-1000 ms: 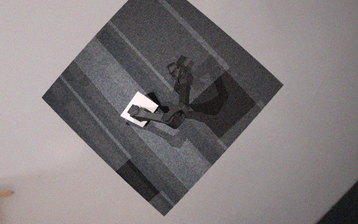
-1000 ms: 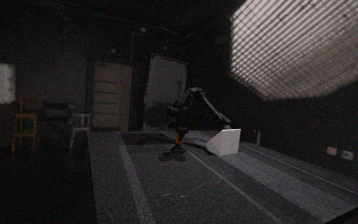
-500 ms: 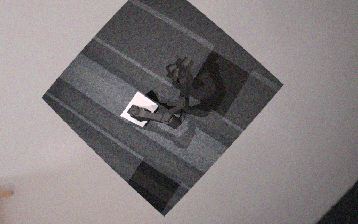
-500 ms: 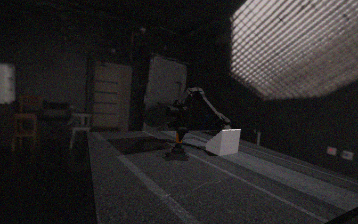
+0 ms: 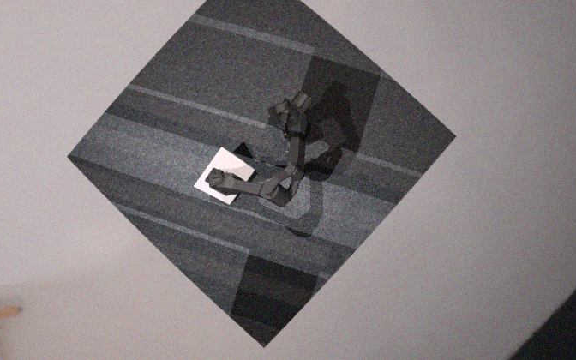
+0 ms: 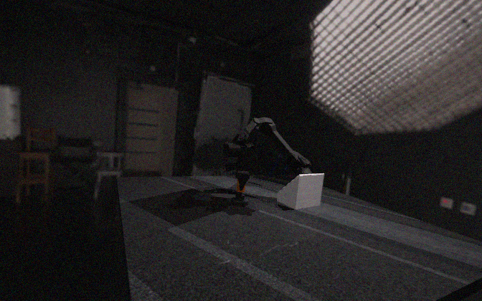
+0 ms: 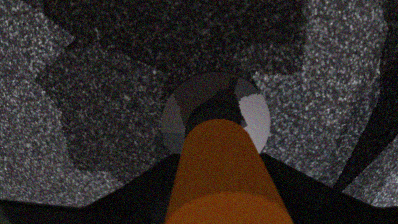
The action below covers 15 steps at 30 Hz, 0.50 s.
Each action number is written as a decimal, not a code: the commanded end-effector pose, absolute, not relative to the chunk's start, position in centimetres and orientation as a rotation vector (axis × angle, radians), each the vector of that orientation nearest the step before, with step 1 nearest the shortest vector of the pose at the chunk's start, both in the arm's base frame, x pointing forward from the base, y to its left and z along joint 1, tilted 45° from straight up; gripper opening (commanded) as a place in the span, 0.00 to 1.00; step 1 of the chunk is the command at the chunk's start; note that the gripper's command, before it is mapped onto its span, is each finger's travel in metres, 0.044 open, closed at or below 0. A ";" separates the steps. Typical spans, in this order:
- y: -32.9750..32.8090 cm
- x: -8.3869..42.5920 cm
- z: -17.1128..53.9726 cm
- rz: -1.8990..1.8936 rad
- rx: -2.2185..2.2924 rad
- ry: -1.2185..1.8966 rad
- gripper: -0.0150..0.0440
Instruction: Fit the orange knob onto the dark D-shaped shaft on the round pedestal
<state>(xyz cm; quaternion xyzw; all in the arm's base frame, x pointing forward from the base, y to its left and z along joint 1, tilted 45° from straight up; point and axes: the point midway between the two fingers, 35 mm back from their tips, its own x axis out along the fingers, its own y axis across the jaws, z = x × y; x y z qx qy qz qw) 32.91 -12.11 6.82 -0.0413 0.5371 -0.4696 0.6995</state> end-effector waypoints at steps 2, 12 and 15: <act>-12.1 32.8 6.8 -1.051 -0.086 1.191 0.25; -12.3 32.9 6.7 -1.051 -0.086 1.191 0.25; -12.2 32.9 6.8 -1.051 -0.086 1.191 0.25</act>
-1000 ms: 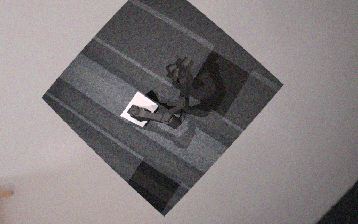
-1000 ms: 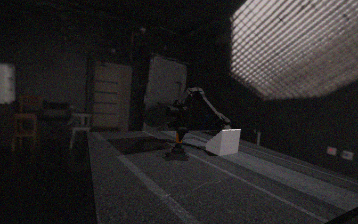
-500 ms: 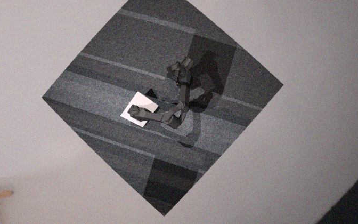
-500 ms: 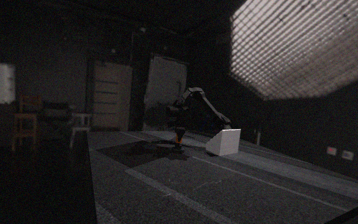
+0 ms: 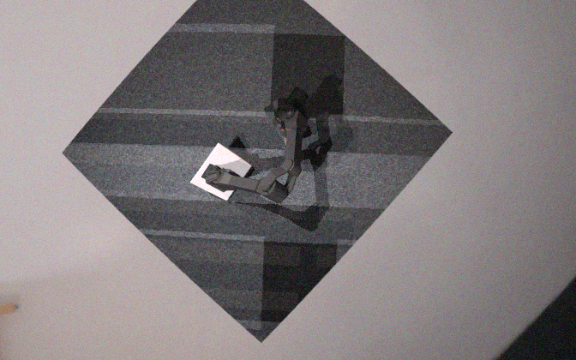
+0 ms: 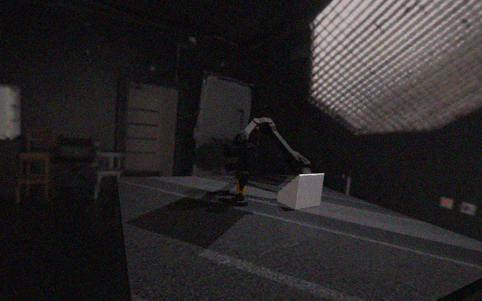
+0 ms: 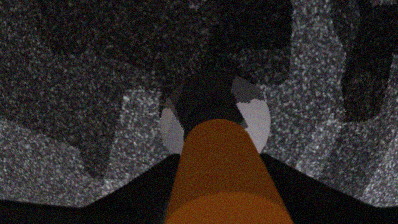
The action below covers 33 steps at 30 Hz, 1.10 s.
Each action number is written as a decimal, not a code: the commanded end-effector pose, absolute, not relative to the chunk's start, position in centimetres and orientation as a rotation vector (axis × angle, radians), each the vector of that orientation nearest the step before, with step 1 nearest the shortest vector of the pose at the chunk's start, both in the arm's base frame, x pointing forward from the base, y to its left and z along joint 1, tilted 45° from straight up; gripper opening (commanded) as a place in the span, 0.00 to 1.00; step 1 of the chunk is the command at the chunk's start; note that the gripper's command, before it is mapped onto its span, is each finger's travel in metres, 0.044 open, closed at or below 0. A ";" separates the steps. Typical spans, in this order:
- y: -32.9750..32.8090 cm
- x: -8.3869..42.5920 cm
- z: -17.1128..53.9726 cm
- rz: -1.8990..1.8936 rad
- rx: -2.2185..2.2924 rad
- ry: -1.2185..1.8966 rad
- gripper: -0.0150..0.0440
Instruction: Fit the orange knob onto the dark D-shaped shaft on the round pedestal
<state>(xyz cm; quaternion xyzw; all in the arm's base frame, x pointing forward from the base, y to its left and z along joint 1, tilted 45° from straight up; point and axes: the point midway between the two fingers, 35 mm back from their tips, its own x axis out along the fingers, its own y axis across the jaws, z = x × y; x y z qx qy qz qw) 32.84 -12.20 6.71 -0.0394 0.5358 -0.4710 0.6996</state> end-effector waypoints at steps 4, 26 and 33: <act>-12.0 32.9 7.0 -1.051 -0.086 1.191 0.25; -12.3 32.9 6.7 -1.170 0.077 1.074 0.25; -12.2 32.9 6.7 -1.170 0.077 1.074 0.25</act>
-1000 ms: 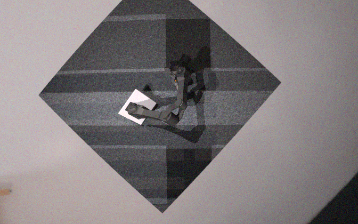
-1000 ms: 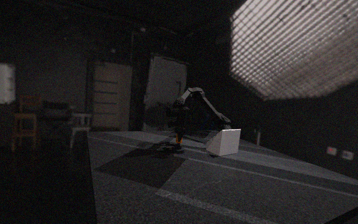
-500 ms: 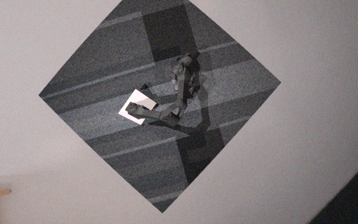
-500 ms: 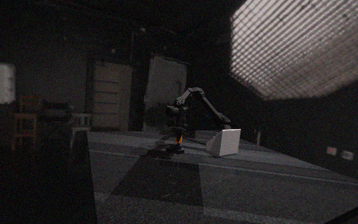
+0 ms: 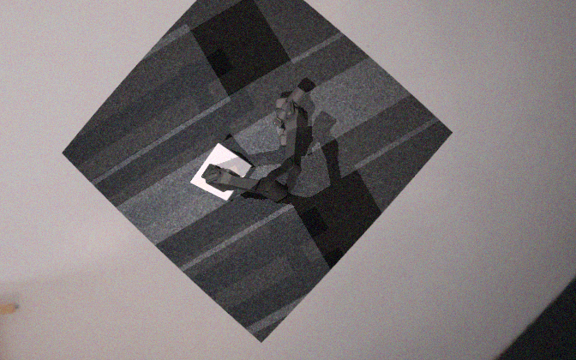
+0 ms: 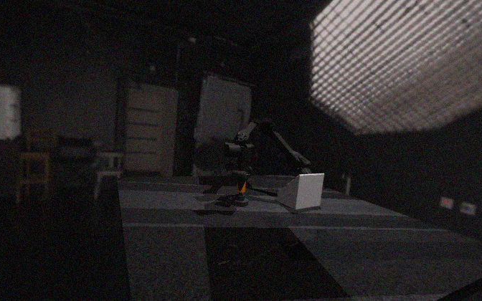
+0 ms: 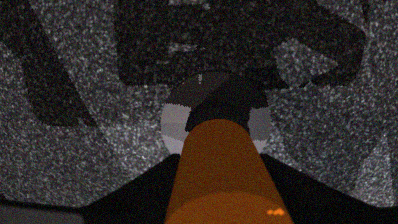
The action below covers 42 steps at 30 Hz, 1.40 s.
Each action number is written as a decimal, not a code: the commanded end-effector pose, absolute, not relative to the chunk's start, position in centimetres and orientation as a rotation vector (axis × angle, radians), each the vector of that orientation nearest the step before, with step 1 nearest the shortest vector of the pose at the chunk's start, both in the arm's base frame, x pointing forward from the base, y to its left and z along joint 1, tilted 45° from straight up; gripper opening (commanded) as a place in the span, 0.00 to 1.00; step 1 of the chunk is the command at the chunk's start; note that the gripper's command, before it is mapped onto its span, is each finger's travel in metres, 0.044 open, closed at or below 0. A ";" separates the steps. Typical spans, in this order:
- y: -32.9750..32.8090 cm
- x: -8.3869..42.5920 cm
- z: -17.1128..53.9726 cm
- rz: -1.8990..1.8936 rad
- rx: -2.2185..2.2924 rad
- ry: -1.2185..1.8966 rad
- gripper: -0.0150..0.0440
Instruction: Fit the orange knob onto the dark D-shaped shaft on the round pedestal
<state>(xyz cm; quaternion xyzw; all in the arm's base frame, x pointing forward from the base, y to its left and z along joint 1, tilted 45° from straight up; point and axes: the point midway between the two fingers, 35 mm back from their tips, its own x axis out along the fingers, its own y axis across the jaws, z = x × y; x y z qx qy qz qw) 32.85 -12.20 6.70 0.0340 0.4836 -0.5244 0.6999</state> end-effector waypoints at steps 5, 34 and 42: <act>-12.0 32.9 6.9 -1.170 0.078 1.074 0.25; -12.2 32.9 6.7 -1.279 0.241 0.949 0.25; -12.0 32.9 6.8 -1.279 0.241 0.949 0.25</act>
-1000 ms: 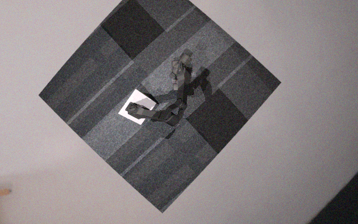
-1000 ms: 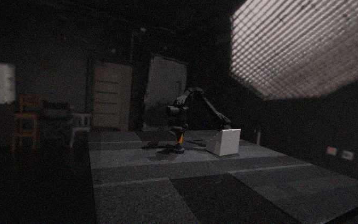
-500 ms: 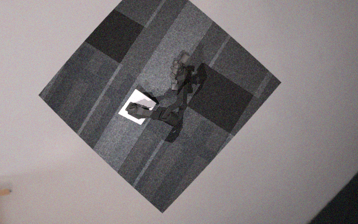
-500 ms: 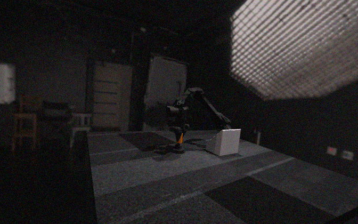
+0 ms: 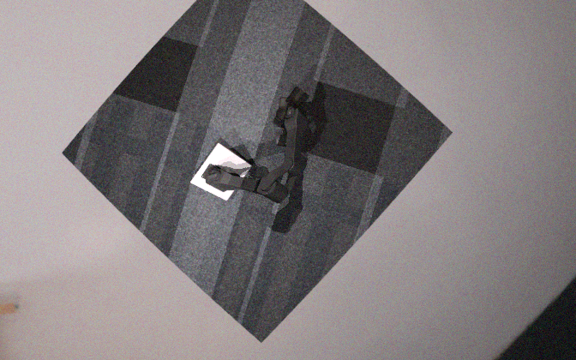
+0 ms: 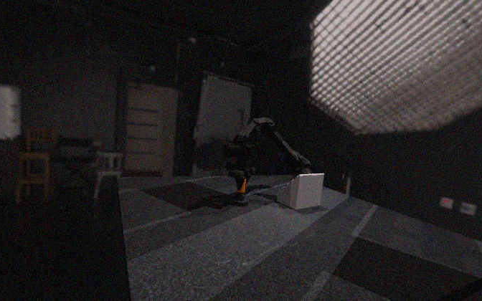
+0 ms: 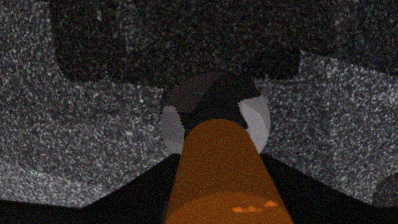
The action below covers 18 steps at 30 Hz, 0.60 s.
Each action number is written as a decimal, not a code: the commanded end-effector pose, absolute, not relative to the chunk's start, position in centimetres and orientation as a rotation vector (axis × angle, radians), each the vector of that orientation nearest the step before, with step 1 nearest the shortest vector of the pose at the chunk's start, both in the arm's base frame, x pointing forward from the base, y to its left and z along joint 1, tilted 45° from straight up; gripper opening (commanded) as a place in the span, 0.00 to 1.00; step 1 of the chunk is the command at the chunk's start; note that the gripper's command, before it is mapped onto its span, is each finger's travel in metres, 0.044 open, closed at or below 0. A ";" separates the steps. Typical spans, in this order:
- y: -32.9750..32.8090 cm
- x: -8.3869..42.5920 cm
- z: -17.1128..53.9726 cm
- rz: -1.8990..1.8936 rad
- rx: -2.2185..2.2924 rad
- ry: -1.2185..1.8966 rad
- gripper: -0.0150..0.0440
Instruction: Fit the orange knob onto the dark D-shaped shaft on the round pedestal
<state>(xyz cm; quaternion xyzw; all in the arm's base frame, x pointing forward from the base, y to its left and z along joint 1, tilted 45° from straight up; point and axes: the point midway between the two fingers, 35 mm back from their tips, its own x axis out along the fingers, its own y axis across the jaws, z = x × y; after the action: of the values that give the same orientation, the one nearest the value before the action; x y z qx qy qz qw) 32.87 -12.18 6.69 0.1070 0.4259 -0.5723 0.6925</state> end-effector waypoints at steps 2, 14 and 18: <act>-11.9 32.9 6.9 -1.279 0.241 0.949 0.25; -12.1 33.0 6.9 -1.380 0.404 0.815 0.25; -12.0 33.0 6.8 -1.380 0.404 0.815 0.25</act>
<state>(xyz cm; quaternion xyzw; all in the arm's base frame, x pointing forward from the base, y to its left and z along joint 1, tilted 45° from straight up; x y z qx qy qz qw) 32.98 -12.08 6.86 0.1759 0.3663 -0.6121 0.6784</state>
